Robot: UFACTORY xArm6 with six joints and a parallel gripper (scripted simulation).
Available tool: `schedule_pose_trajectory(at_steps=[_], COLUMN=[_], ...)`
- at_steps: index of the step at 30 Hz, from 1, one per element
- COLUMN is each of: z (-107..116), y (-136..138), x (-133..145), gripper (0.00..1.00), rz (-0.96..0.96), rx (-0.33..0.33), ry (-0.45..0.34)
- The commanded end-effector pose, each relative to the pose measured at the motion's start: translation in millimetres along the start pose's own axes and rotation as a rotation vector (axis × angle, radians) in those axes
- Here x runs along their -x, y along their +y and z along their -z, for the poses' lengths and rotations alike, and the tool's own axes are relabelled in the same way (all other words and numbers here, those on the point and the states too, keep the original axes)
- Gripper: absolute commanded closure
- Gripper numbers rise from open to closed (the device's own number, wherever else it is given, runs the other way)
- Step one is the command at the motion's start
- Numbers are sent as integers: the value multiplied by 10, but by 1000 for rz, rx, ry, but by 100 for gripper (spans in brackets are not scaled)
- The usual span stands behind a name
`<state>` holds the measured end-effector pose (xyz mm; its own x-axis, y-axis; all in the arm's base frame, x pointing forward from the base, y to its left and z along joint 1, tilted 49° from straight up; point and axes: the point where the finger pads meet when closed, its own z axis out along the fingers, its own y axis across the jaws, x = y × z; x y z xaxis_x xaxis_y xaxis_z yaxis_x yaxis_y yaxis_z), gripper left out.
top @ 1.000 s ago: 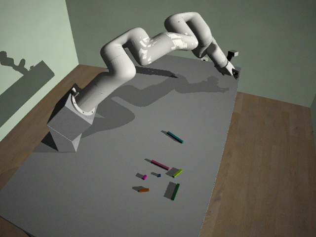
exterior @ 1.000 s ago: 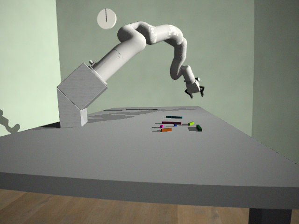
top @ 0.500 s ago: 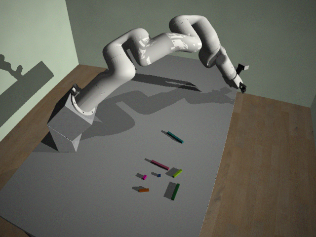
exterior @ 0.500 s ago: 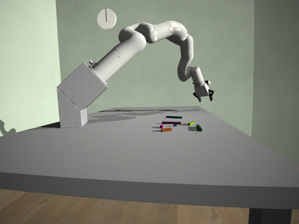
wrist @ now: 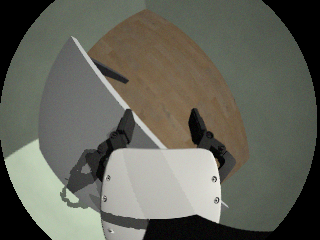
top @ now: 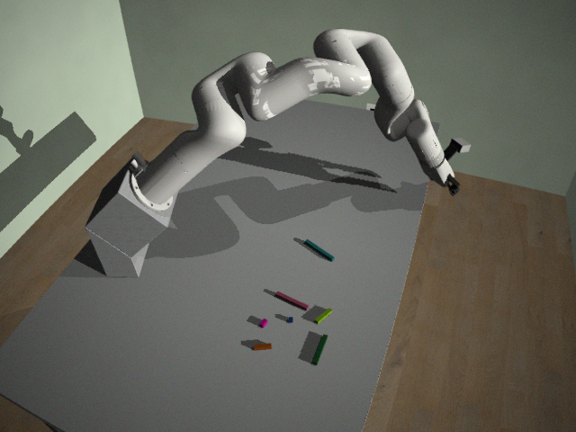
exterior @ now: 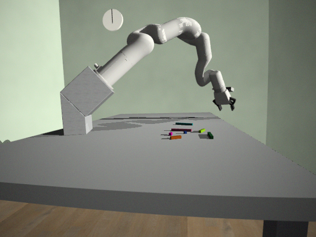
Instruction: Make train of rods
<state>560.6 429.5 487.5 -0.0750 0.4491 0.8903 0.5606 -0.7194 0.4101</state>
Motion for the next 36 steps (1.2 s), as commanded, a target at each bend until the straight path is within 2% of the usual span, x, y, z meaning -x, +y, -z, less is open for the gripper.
schedule_pose_trajectory(at_steps=[1,7,12,13,20,21,28,29,31,32,35,36], z=[63,151,153,215,215,285,285,364,364,452,452,547], y=[387,744,753,943,943,1128,1128,1308,1308,1482,1482,1649], x=[163,350,355,458,458,562,562,667,667,771,771,875], gripper=[0,0,0,0,0,0,0,0,0,0,0,0], rz=[-62,-126,-127,-163,-163,-199,-199,-236,-236,-273,-273,-310], rx=[9,23,23,31,31,40,40,49,49,59,59,68], ry=[-13,-31,-32,-41,-41,-49,-49,-56,-56,-63,-63,-68])
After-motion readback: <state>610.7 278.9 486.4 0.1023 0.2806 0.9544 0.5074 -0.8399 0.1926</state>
